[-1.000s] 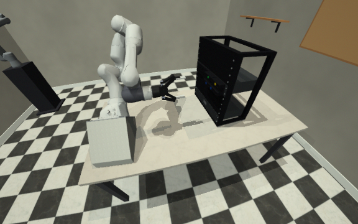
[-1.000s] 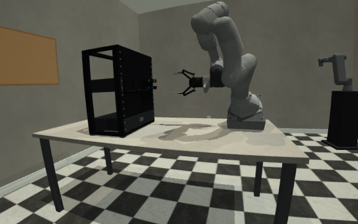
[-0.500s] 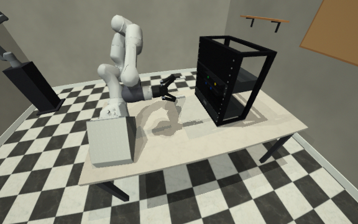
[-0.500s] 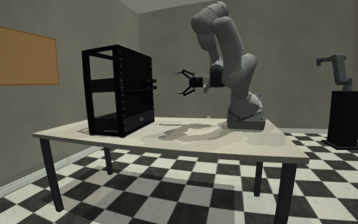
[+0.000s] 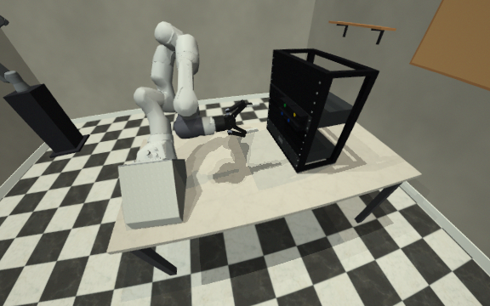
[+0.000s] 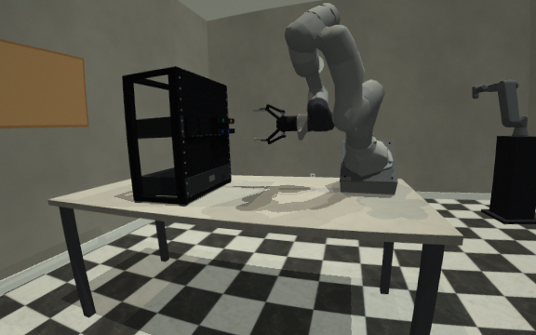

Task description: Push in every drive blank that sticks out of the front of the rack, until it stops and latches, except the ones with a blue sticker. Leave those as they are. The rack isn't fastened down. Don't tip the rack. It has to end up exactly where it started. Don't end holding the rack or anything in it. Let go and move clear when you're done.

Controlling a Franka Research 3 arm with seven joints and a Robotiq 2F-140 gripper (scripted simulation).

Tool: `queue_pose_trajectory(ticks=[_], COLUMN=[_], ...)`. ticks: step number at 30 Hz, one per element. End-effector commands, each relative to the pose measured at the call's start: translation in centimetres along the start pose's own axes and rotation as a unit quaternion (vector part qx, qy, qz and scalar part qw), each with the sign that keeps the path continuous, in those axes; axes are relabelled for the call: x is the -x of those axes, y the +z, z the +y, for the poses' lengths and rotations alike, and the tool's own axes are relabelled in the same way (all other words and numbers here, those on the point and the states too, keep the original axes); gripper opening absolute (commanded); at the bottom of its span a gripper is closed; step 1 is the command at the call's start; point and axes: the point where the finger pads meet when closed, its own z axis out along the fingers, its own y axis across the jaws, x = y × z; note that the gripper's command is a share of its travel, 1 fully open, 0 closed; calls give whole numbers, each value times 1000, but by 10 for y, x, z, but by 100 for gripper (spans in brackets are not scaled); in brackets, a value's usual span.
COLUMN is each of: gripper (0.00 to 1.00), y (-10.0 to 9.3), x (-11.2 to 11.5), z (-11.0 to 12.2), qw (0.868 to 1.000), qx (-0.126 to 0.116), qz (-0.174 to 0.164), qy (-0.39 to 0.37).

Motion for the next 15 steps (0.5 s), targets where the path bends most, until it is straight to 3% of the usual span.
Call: queue_pose_trajectory(ticks=[1,12,15], gripper=[100,100,100], y=[13,76,86], x=[3,-10,-12], z=[-1,-3,-4], qw=[1000,1000,1000], qx=[-2,-2,-2], qz=[-9,-9,-9], qy=[7,7,7])
